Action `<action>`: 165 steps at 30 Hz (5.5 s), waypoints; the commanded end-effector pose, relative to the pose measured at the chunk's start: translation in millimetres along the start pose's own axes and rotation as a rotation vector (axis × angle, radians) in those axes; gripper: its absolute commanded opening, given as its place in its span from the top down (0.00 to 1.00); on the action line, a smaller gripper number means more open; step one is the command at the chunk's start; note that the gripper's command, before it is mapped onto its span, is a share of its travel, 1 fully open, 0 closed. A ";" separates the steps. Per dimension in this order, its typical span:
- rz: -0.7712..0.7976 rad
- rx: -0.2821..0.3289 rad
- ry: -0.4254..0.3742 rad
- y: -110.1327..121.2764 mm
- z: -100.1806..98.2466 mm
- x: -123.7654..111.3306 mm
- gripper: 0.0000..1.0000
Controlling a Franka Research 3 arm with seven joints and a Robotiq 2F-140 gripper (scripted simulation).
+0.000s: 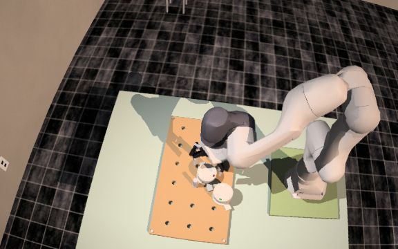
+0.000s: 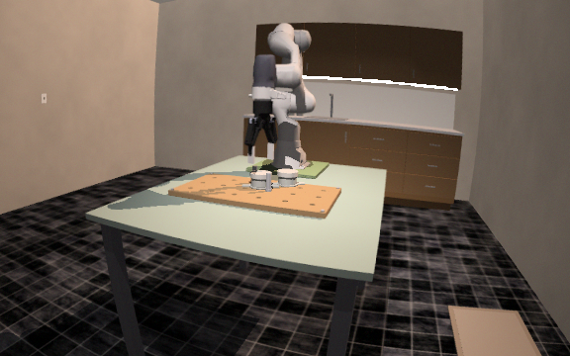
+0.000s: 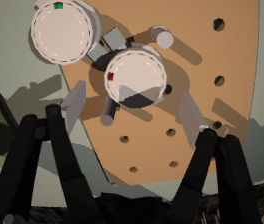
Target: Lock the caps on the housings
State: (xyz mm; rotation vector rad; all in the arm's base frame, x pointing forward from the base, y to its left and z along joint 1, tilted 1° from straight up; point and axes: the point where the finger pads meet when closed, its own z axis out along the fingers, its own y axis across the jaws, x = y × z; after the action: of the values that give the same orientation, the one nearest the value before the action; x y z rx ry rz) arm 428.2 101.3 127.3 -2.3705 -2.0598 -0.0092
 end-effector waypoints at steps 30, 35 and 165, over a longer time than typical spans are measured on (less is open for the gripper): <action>-0.005 -0.004 0.005 1.5 38.3 1.5 0.22; -0.005 -0.004 0.005 1.6 42.9 1.5 0.22; -0.004 -0.004 0.005 1.6 50.2 1.5 0.90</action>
State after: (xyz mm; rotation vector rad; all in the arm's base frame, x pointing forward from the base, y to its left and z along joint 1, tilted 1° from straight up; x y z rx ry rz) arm 431.0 102.2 78.5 -2.3701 -2.0627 -0.0194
